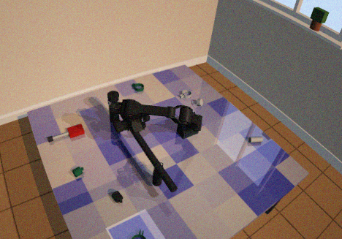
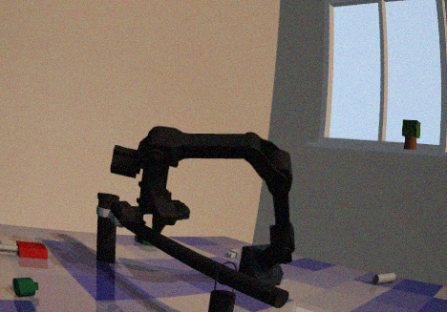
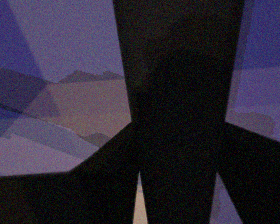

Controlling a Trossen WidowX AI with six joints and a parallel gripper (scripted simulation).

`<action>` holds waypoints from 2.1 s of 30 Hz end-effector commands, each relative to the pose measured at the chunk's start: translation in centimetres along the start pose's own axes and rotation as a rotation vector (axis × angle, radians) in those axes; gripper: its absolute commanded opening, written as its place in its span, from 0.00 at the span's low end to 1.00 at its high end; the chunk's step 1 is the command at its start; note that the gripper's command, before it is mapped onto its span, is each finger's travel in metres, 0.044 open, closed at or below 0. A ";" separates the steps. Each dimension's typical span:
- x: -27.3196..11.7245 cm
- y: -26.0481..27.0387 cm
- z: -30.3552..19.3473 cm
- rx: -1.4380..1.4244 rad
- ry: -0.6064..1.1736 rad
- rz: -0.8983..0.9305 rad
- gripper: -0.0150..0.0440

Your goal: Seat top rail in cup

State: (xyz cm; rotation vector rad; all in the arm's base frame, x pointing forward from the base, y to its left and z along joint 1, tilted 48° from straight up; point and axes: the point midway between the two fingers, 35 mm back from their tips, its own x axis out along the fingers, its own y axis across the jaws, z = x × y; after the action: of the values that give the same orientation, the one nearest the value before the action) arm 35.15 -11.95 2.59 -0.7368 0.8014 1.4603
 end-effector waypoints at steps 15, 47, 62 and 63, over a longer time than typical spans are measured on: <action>-0.3 -0.3 -0.7 -0.004 0.001 -0.007 0.25; 0.2 -0.2 -1.7 -0.004 0.001 -0.001 0.25; 0.5 -0.2 -0.9 -0.011 -0.018 0.010 0.25; 0.5 -0.2 -0.9 -0.011 -0.018 0.010 0.25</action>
State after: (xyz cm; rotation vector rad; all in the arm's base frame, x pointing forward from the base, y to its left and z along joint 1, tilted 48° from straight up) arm 35.33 -12.37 1.68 -0.7277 0.7844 1.4795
